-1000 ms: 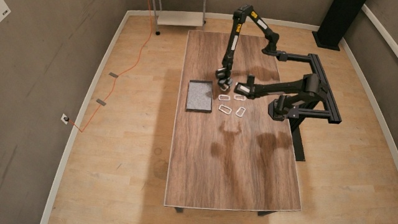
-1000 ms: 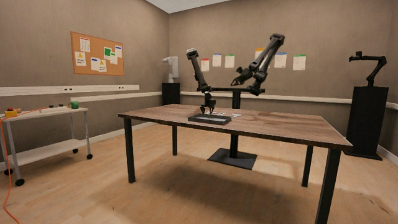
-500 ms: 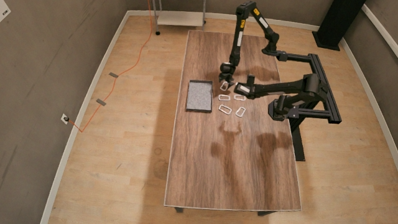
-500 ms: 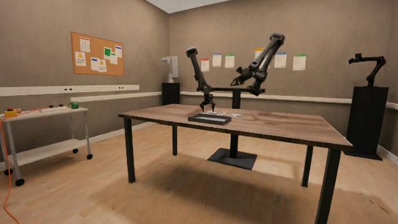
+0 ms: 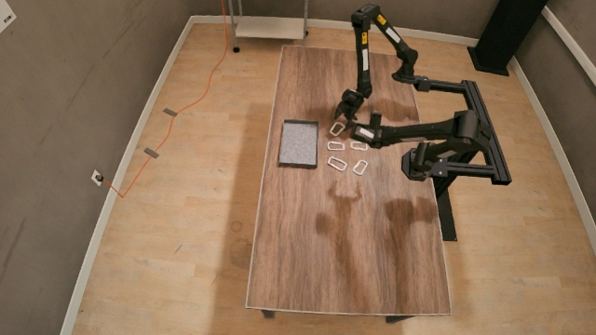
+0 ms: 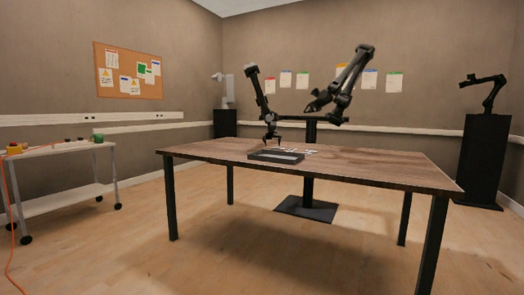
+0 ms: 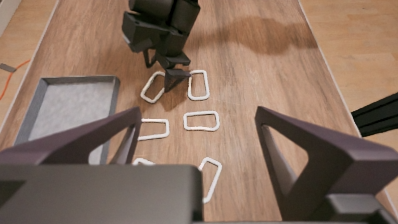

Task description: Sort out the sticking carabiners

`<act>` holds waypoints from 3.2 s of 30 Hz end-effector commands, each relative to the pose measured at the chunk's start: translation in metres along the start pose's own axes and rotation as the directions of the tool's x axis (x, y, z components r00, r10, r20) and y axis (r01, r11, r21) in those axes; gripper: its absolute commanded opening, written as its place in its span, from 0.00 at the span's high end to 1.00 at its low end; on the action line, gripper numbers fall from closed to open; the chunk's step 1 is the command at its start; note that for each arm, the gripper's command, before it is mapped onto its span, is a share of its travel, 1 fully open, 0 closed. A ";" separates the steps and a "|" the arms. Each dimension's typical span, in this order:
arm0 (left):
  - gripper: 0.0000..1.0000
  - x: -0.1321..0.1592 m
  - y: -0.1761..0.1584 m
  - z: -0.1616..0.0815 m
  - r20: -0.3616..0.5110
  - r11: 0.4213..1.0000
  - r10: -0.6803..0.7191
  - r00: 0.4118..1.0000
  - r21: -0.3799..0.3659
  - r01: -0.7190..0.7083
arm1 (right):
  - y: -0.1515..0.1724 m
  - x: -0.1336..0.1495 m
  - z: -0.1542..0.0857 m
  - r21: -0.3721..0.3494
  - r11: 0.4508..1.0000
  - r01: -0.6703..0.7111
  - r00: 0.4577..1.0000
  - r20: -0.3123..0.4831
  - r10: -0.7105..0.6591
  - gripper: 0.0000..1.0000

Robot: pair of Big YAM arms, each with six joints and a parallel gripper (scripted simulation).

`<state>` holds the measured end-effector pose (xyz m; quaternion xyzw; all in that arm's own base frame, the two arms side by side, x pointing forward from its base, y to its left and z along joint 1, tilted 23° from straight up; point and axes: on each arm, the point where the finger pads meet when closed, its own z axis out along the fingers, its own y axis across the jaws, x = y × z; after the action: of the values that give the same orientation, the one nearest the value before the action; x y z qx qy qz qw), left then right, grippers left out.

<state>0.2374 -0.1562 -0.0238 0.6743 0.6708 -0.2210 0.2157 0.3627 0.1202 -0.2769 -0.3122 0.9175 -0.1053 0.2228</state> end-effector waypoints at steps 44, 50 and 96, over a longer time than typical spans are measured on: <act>0.00 0.010 0.023 -0.022 0.004 0.722 -0.427 0.904 -0.600 0.344 | 0.088 -0.078 0.057 0.277 0.862 -0.425 0.724 -0.468 0.508 0.21; 0.00 0.010 0.023 -0.022 0.004 0.723 -0.427 0.904 -0.599 0.344 | 0.109 -0.075 0.055 0.254 0.887 -0.385 0.740 -0.490 0.461 0.21; 0.00 0.017 0.021 -0.021 -0.009 0.722 -0.447 0.895 -0.595 0.354 | 0.095 -0.069 0.075 0.257 0.880 -0.401 0.737 -0.480 0.476 0.54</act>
<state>0.2555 -0.1273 -0.0201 0.4316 0.8509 0.0053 0.2994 0.3864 0.2261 -0.3552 -0.0322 0.9788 -0.2020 -0.0116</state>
